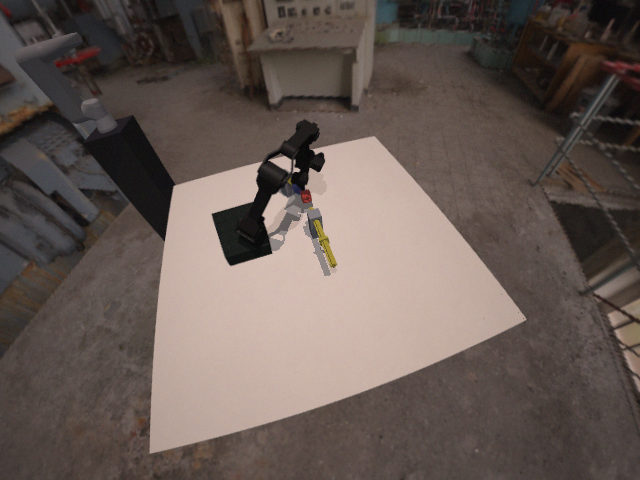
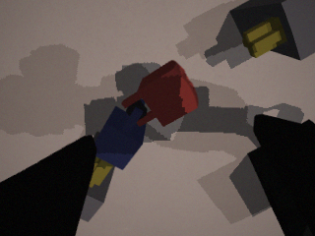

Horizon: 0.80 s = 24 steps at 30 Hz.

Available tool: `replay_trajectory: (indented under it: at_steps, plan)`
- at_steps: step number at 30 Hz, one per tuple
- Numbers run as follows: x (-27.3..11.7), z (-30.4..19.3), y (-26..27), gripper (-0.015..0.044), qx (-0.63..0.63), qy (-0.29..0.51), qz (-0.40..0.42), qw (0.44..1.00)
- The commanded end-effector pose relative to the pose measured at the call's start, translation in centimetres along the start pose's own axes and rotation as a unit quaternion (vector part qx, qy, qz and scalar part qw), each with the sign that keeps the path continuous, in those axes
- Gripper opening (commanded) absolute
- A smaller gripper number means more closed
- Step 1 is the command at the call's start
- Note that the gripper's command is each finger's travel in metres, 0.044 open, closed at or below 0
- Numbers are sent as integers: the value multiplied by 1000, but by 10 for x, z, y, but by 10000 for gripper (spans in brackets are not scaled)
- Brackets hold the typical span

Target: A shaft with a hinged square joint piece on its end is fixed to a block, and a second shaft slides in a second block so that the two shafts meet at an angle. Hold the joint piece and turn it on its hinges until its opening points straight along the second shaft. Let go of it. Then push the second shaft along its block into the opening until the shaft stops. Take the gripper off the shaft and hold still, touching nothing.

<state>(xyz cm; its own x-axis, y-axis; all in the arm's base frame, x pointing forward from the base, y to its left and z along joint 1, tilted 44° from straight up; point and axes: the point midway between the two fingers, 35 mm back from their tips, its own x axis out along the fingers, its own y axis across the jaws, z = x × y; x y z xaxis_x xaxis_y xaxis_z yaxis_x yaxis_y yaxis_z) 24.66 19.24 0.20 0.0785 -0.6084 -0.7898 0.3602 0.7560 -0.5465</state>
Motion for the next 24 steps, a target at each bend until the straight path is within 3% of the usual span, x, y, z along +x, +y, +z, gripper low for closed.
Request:
replay_trajectory:
  at_steps: [1, 11, 24]
  plan:
    - [-15, -1, 1, 440, -73, -9, -9, 997]
    - [-43, -6, -1, 440, -220, -19, -36, 975]
    - [-38, -3, -6, 440, -174, -8, -24, 984]
